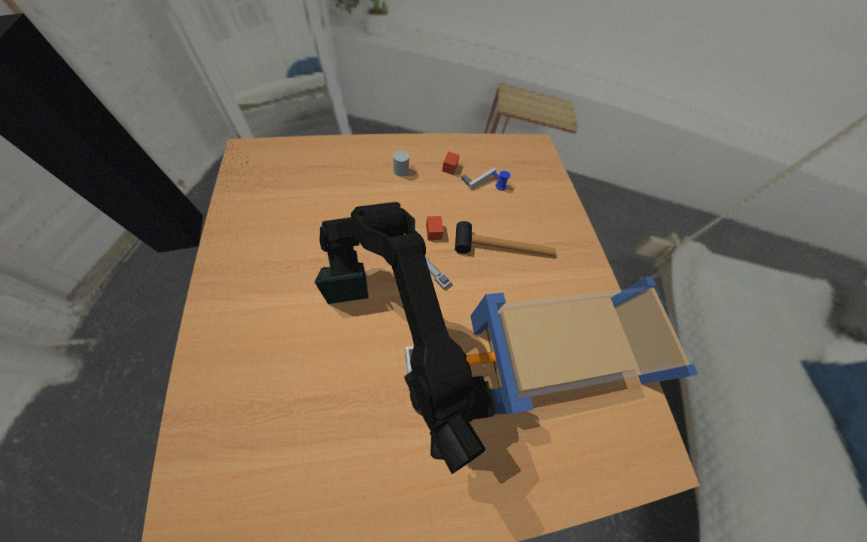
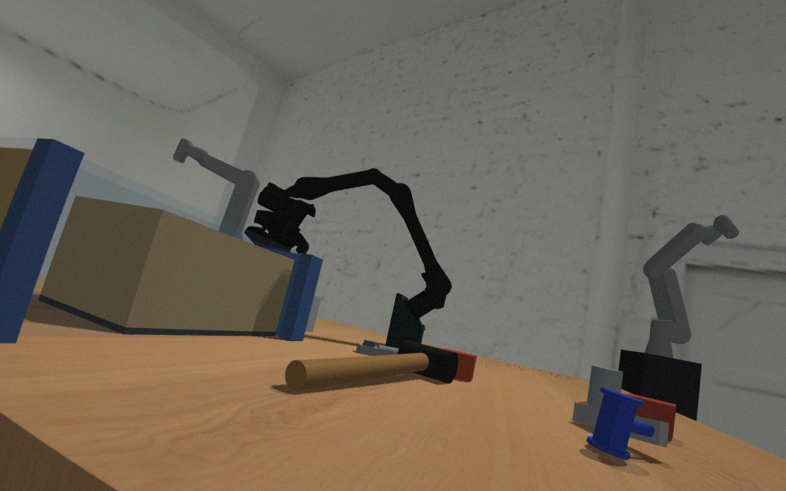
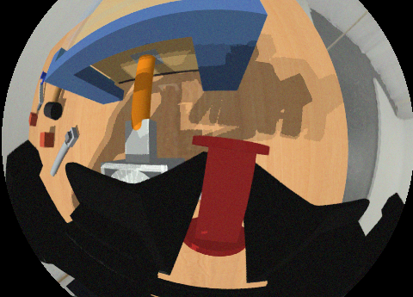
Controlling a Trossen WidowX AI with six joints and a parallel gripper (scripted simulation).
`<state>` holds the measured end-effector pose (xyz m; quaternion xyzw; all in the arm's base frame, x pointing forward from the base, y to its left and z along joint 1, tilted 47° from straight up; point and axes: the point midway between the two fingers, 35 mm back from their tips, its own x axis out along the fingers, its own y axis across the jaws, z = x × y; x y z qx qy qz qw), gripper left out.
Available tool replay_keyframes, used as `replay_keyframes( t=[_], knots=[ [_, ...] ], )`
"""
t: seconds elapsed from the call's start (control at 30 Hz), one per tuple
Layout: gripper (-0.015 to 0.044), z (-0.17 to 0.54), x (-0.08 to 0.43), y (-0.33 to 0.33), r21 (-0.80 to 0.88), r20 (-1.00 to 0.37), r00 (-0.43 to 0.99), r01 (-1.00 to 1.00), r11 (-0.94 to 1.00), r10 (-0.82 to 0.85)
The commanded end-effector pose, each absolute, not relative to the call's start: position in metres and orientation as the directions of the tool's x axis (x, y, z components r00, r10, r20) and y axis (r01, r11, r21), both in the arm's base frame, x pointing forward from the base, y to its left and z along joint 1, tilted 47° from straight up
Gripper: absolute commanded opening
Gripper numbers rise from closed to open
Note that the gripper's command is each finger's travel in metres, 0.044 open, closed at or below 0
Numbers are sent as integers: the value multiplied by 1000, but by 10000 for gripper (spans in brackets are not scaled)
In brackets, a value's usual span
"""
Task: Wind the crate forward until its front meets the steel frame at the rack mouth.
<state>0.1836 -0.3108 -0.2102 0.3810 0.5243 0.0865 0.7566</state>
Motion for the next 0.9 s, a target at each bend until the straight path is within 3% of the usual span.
replay_keyframes(
  t=[0.0, 0.87],
  knots=[
    [0, -204, 201, -304, 684, -708, 454, 250, 686, 541],
    [0, -187, 231, -288, 686, -705, 456, 248, 684, 543]
  ],
)
